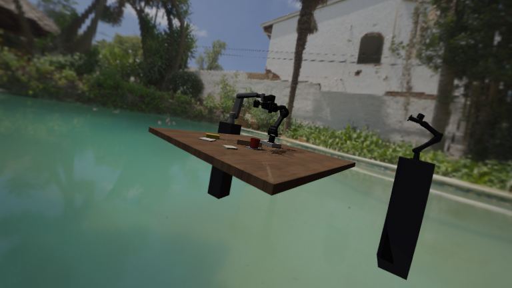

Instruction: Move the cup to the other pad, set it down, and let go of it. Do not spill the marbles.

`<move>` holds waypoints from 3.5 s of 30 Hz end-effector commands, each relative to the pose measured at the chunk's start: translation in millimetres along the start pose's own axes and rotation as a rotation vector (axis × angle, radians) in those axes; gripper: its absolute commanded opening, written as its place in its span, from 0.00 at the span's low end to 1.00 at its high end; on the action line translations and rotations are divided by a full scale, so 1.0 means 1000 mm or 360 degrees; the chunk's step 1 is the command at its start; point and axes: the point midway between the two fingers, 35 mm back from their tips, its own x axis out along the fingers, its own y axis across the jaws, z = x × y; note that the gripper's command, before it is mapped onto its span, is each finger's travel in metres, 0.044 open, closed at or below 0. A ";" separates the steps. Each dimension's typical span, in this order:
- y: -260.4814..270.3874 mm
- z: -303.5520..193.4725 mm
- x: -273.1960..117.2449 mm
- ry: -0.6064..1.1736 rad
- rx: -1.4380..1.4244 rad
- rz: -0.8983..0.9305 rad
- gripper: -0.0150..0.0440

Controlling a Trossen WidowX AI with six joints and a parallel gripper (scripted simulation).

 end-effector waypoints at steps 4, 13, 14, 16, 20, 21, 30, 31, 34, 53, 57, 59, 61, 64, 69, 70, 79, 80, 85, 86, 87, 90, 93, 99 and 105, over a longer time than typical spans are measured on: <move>0.005 -0.032 0.021 0.0327 0.0251 -0.0004 0.75; 0.021 -0.148 0.039 0.1476 0.1072 -0.0484 0.50; 0.023 -0.159 0.036 0.1591 0.1145 -0.0583 0.50; 0.026 -0.179 0.029 0.1809 0.1276 -0.0808 0.50; 0.032 -0.208 0.008 0.2163 0.1451 -0.1337 0.50; 0.033 -0.210 0.009 0.2191 0.1462 -0.1394 0.50; 0.034 -0.212 0.009 0.2213 0.1470 -0.1441 0.50; 0.034 -0.212 0.010 0.2213 0.1470 -0.1441 0.50; 0.034 -0.215 0.010 0.2213 0.1470 -0.1440 0.50; 0.035 -0.246 0.012 0.2213 0.1470 -0.1440 0.50; 0.036 -0.253 0.012 0.2213 0.1470 -0.1440 0.50; 0.036 -0.256 0.012 0.2213 0.1470 -0.1440 0.50; 0.036 -0.260 0.012 0.2213 0.1470 -0.1440 0.50; 0.036 -0.264 0.012 0.2213 0.1470 -0.1440 0.50; 0.036 -0.272 0.011 0.2213 0.1470 -0.1440 0.50; 0.036 -0.274 0.011 0.2213 0.1470 -0.1440 0.50; 0.035 -0.274 0.011 0.2209 0.1464 -0.1438 0.37; 0.035 -0.274 0.011 0.2209 0.1464 -0.1438 0.36; 0.035 -0.274 0.011 0.2209 0.1464 -0.1438 0.30; 0.035 -0.274 0.011 0.2209 0.1464 -0.1438 0.29; 0.035 -0.274 0.011 0.2209 0.1464 -0.1438 0.28; 0.035 -0.274 0.011 0.2209 0.1464 -0.1438 0.25; 0.035 -0.273 0.012 0.2209 0.1464 -0.1439 0.25; 0.035 -0.256 0.013 0.2210 0.1466 -0.1439 0.25; 0.035 -0.237 0.015 0.2211 0.1468 -0.1439 0.25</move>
